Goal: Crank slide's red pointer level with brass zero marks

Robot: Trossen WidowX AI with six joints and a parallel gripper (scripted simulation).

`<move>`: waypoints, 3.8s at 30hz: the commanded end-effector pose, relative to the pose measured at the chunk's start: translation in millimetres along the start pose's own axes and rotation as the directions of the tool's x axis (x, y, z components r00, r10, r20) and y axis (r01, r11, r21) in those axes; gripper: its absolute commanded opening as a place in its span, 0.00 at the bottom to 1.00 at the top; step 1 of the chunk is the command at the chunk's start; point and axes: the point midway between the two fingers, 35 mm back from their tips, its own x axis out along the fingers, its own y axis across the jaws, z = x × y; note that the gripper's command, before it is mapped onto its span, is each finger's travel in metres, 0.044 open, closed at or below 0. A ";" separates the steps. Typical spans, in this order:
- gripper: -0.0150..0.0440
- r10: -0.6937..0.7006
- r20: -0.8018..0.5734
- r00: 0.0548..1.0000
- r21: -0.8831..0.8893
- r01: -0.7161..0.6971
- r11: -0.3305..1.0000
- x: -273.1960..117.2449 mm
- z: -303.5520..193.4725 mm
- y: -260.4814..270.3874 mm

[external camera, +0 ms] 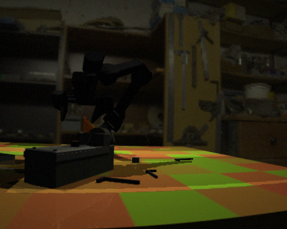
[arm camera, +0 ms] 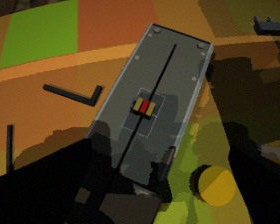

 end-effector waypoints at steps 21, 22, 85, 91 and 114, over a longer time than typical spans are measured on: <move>0.25 -0.001 0.001 1.000 0.000 0.001 1.000 -0.2 0.1 -0.2; 0.25 -0.001 0.001 1.000 0.000 0.001 1.000 -0.2 0.1 -0.2; 0.25 0.001 -0.001 1.000 0.000 -0.001 1.000 0.2 -0.2 0.3; 0.43 0.001 -0.001 1.000 0.000 -0.001 1.000 0.2 -0.2 0.3; 0.60 0.001 -0.001 1.000 0.000 -0.001 1.000 0.2 -0.2 0.3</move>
